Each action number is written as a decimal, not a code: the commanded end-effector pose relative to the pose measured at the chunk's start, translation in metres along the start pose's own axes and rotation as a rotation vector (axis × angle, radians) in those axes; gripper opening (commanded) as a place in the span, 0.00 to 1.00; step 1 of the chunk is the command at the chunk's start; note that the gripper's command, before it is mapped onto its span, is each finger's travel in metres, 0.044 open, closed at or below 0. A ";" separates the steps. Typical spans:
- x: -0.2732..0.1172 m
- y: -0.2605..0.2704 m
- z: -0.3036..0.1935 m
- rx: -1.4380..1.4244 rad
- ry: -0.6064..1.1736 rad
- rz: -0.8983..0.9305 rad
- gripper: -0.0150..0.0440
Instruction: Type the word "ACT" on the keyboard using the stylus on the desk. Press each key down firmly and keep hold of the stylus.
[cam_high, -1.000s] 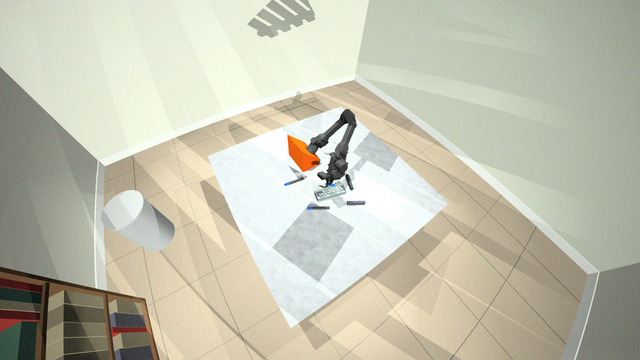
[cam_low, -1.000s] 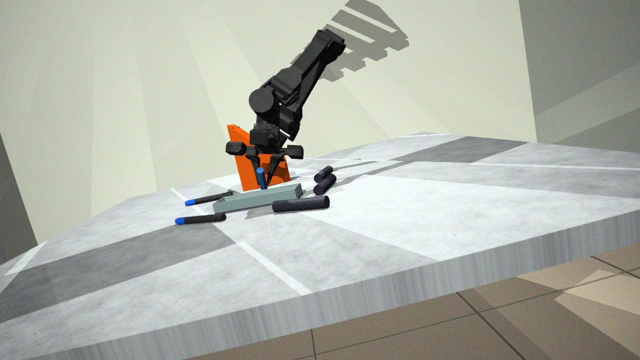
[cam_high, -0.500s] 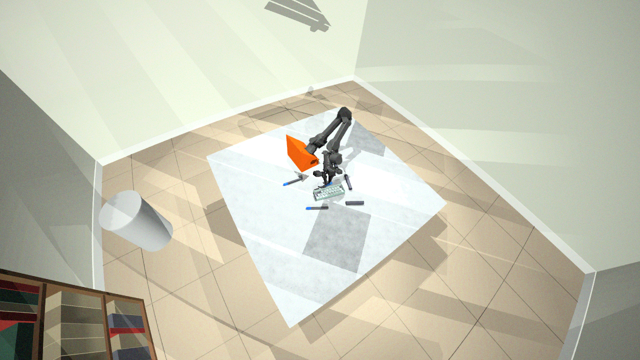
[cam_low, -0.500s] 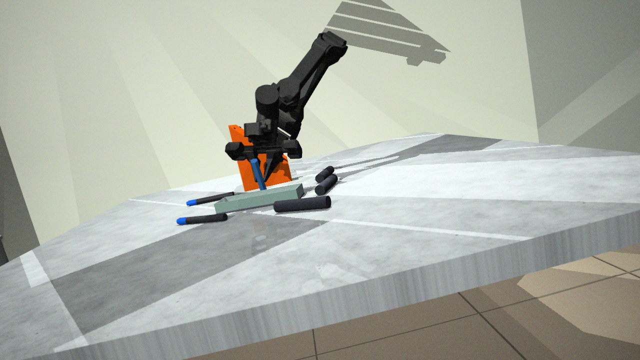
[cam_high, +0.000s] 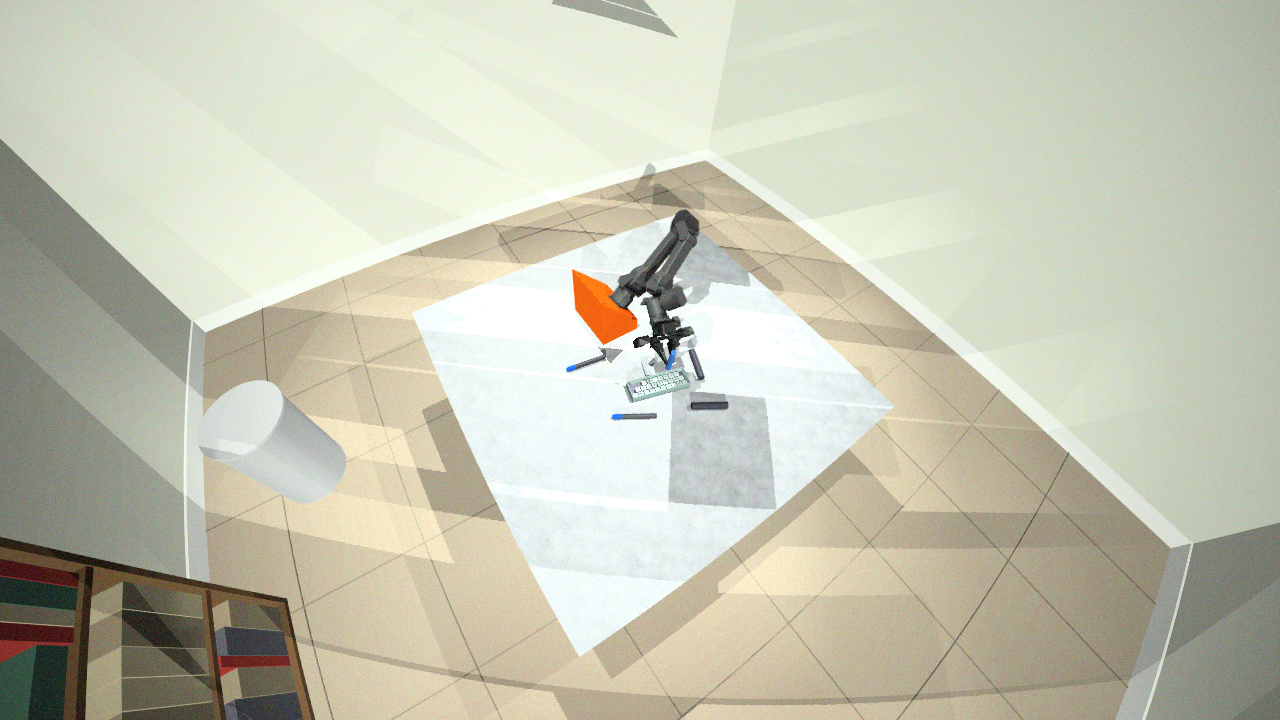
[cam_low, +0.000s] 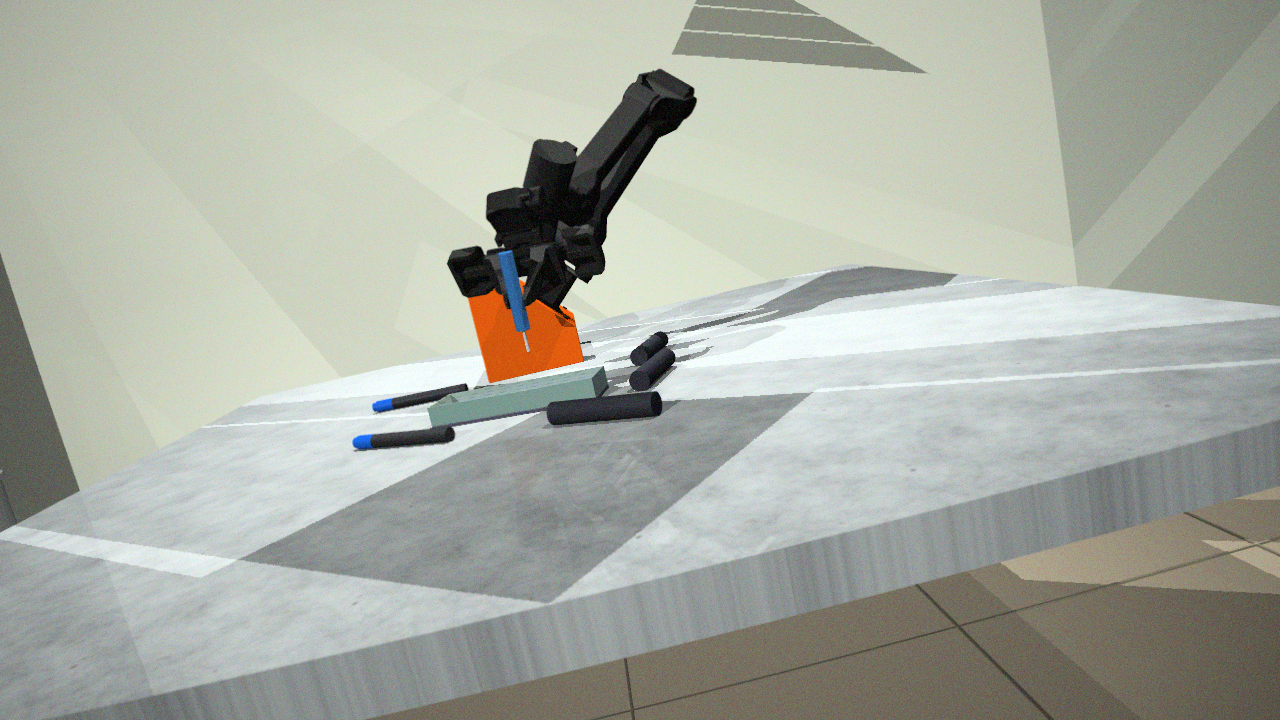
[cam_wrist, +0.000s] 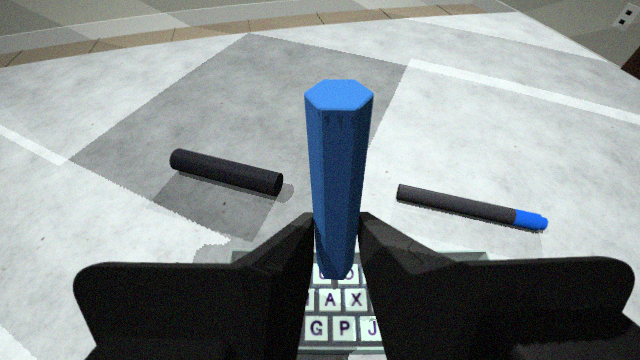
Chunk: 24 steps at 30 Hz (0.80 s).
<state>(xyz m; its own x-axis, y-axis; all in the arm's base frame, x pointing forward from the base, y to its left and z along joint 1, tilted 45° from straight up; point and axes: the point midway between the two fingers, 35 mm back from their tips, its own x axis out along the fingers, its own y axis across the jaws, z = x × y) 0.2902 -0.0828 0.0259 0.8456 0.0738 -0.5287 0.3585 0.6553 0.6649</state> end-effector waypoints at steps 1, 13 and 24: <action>-0.004 -0.001 0.000 0.020 -0.027 0.002 0.25; 0.011 0.000 -0.015 0.021 -0.026 0.001 0.25; 0.019 0.001 -0.025 0.022 -0.027 0.003 0.25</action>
<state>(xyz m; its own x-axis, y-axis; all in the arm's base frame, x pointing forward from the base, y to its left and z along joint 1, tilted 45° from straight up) 0.2979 -0.0626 0.0065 0.8602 0.0611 -0.5063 0.3536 0.6440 0.6785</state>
